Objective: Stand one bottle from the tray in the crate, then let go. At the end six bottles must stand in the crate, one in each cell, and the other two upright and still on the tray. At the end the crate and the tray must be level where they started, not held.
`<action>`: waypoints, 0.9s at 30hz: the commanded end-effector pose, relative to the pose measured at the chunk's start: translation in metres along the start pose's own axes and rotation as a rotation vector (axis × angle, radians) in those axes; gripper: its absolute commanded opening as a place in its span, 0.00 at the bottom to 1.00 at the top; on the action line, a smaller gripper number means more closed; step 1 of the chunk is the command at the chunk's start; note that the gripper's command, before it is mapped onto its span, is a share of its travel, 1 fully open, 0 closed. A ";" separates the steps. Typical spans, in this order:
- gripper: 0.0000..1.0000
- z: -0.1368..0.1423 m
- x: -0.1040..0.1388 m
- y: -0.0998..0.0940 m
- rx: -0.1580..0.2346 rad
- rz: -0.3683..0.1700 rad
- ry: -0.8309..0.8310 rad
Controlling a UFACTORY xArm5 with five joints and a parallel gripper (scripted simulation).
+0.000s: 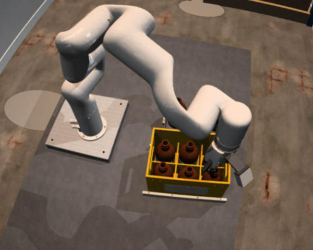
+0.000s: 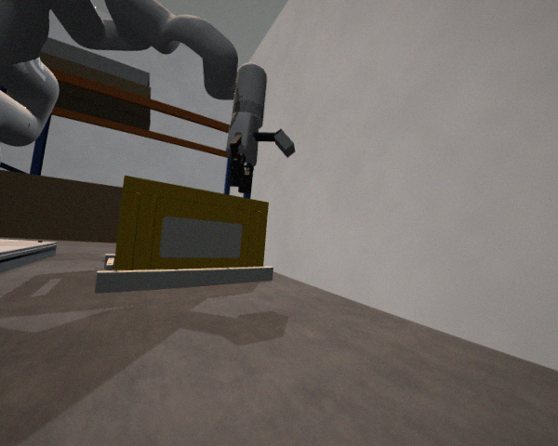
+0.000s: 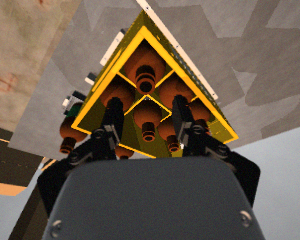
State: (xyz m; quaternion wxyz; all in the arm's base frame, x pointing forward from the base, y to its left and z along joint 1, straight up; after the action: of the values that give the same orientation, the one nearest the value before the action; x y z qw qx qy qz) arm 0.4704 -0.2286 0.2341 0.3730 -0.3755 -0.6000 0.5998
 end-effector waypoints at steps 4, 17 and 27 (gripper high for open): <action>0.65 0.000 -0.001 -0.016 -0.002 0.002 0.000; 0.65 0.000 -0.001 -0.025 -0.002 0.002 0.000; 0.00 0.000 -0.001 -0.025 -0.002 0.002 0.000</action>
State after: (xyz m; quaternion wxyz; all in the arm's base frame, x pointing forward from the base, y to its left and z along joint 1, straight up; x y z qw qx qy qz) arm 0.4700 -0.2286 0.2575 0.3737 -0.3749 -0.6000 0.5999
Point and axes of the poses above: the point where the finger pads meet when closed, its own y axis out along the fingers, its own z axis across the jaws, x = y × z, the point moved 5 cm from there along -y, back along the fingers, and after that the axes turned 14 degrees about y, right-handed, at the moved point
